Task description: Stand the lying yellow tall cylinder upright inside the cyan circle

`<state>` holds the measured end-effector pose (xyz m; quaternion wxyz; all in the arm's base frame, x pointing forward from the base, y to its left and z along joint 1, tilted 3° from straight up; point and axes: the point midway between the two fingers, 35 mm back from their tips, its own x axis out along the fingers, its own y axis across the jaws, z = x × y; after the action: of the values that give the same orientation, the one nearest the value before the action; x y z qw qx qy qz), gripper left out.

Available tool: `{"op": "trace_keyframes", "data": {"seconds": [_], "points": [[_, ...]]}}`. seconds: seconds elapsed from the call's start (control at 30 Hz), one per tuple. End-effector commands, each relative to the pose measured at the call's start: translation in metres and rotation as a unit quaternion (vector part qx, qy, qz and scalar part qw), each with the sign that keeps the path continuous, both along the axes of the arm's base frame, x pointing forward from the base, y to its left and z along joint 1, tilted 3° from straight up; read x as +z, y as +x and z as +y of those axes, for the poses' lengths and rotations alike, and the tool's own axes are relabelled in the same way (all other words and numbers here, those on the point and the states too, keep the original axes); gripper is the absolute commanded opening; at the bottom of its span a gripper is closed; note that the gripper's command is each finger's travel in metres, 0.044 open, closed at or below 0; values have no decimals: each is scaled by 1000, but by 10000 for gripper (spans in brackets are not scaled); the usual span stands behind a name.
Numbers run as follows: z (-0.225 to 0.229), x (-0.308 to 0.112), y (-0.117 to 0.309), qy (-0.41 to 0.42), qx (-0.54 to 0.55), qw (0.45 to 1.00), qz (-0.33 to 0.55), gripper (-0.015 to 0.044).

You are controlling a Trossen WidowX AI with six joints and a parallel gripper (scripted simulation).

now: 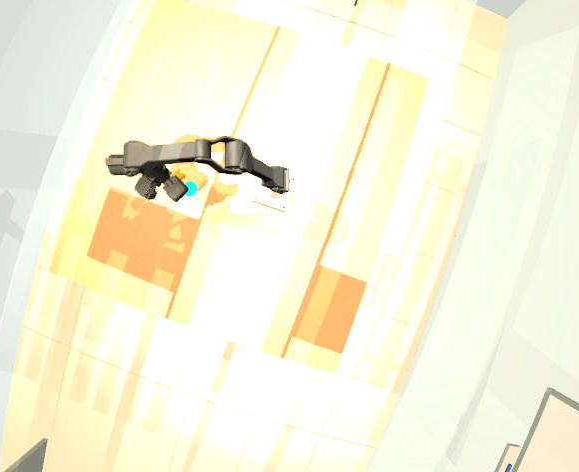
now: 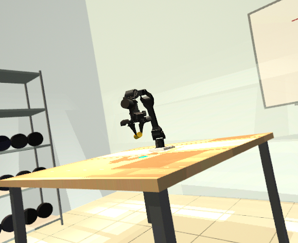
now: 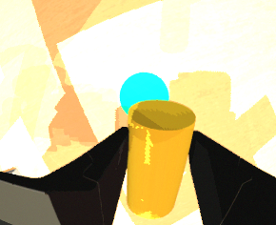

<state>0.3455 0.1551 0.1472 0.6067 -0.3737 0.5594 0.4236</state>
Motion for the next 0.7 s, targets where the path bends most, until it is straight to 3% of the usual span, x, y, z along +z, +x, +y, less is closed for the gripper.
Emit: {"op": "trace_keyframes", "data": {"seconds": [0.0,0.67], "points": [[1,-2,2,14,-8,1000,-3,105],[6,-13,16,83,-40,995,-26,105]]}}
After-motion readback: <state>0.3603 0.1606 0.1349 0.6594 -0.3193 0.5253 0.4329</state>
